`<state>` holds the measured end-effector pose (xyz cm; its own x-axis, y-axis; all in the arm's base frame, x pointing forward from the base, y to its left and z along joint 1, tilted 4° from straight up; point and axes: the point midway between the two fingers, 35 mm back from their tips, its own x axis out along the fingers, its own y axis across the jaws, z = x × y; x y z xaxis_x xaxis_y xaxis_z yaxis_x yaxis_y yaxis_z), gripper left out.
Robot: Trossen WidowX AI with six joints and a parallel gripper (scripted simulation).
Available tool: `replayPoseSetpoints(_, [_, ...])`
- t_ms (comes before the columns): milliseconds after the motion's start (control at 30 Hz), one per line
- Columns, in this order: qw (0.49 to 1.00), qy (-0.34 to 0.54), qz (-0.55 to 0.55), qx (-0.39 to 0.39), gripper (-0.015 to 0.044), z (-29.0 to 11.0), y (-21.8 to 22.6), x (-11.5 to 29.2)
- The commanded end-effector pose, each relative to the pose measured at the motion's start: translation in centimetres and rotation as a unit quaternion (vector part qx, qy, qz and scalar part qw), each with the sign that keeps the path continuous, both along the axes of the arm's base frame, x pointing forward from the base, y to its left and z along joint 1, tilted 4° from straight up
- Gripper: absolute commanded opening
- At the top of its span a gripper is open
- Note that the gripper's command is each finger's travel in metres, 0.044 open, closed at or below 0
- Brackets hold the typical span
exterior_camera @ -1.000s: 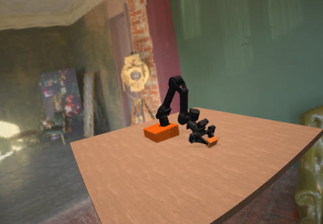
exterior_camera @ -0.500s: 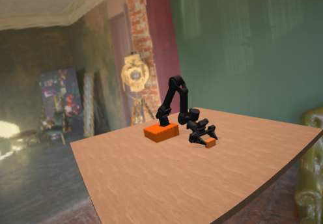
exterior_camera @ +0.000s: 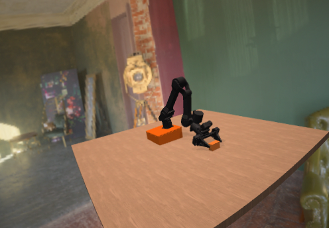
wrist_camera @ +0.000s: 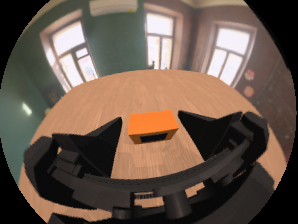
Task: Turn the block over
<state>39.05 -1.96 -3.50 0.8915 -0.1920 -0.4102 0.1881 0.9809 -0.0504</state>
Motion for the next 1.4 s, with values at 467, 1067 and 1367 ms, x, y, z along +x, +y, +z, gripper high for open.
replayPoseSetpoints(467, [0.999,0.045,-0.002,0.006,0.0440,0.3,0.1,0.8])
replayPoseSetpoints(1067, [0.966,0.252,-0.016,0.047,0.0440,6.6,0.6,-1.8])
replayPoseSetpoints(1367, [0.966,0.252,-0.016,0.047,0.0440,6.6,0.6,-1.8])
